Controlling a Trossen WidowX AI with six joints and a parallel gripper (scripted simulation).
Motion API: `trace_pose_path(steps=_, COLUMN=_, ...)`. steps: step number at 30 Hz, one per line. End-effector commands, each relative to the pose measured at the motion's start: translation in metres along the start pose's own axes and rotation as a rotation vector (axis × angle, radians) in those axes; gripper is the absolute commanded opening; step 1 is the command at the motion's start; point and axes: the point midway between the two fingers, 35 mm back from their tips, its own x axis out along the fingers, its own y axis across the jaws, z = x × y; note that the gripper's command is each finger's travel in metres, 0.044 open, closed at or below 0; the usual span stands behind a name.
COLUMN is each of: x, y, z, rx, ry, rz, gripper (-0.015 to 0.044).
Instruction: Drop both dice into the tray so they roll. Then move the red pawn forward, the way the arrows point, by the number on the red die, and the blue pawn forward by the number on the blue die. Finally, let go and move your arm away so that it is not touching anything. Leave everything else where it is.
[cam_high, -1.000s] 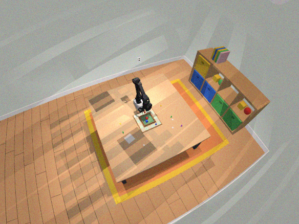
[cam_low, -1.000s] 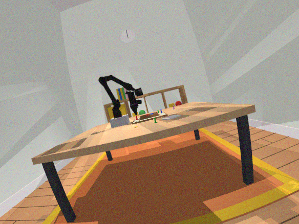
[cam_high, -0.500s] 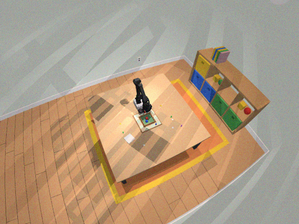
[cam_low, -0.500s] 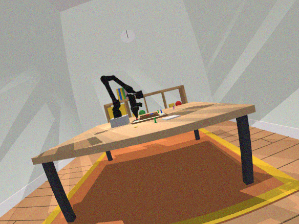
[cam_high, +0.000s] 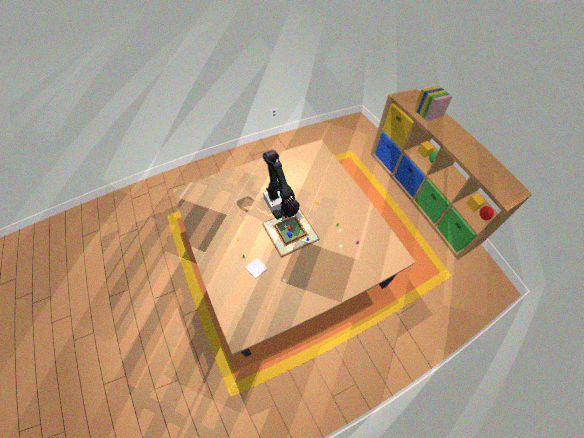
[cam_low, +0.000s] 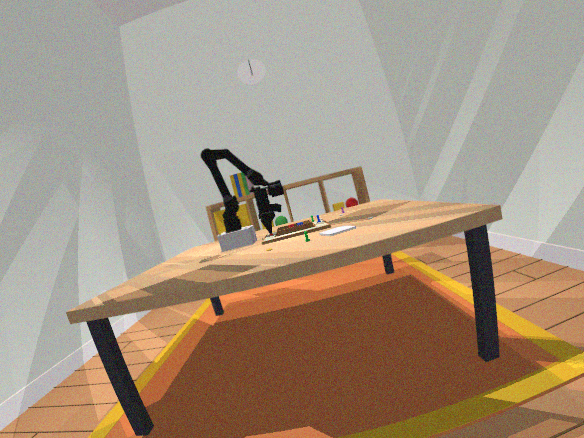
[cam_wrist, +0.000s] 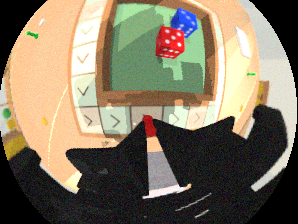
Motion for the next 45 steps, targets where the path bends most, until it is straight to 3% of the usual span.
trace_pose_path(steps=1, x=0.0, y=-0.001, z=0.0, rx=0.003, ry=-0.001, rz=-0.005, gripper=0.0022)
trace_pose_path(steps=7, x=-0.007, y=-0.001, z=0.003, rx=0.003, ry=-0.001, rz=-0.005, gripper=0.0)
trace_pose_path(steps=30, x=-0.127, y=0.0, z=0.006, rx=0.003, ry=-0.002, rz=-0.005, gripper=0.0)
trace_pose_path(steps=45, x=-0.115, y=-0.03, z=0.025, rx=0.058, ry=0.0, rz=-0.028, gripper=0.0)
